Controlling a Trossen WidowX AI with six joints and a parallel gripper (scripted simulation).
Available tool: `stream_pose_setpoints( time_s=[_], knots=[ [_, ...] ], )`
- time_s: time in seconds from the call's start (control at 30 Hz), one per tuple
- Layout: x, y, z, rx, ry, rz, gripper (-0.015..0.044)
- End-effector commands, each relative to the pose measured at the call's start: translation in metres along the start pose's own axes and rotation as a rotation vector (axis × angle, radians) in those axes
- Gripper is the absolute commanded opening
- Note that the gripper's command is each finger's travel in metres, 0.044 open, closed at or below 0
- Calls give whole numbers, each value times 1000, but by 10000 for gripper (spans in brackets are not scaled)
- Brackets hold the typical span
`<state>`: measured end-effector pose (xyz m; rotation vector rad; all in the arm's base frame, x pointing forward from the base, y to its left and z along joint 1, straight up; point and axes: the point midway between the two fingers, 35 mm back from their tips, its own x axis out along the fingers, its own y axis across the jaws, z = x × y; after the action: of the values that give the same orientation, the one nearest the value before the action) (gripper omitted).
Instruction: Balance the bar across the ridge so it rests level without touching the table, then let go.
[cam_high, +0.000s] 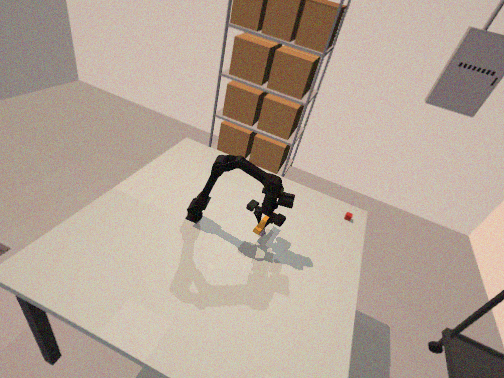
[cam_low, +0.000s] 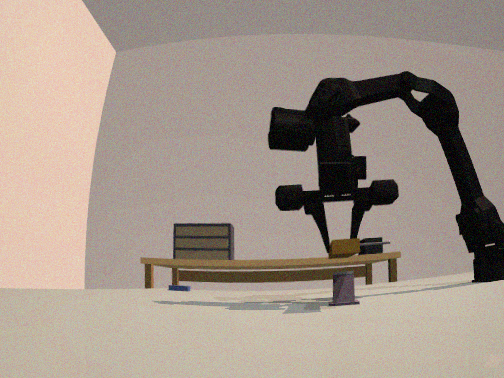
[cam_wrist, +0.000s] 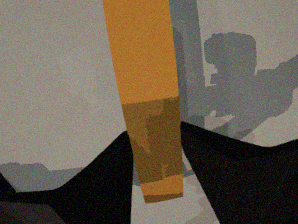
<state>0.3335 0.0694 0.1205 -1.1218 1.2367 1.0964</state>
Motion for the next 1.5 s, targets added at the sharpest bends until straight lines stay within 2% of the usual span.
stream_pose_setpoints(
  time_s=[0.0,1.47],
  knots=[
    [7,2,-1,4,4,6,0],
    [17,2,-1,4,4,6,0]
  ],
)
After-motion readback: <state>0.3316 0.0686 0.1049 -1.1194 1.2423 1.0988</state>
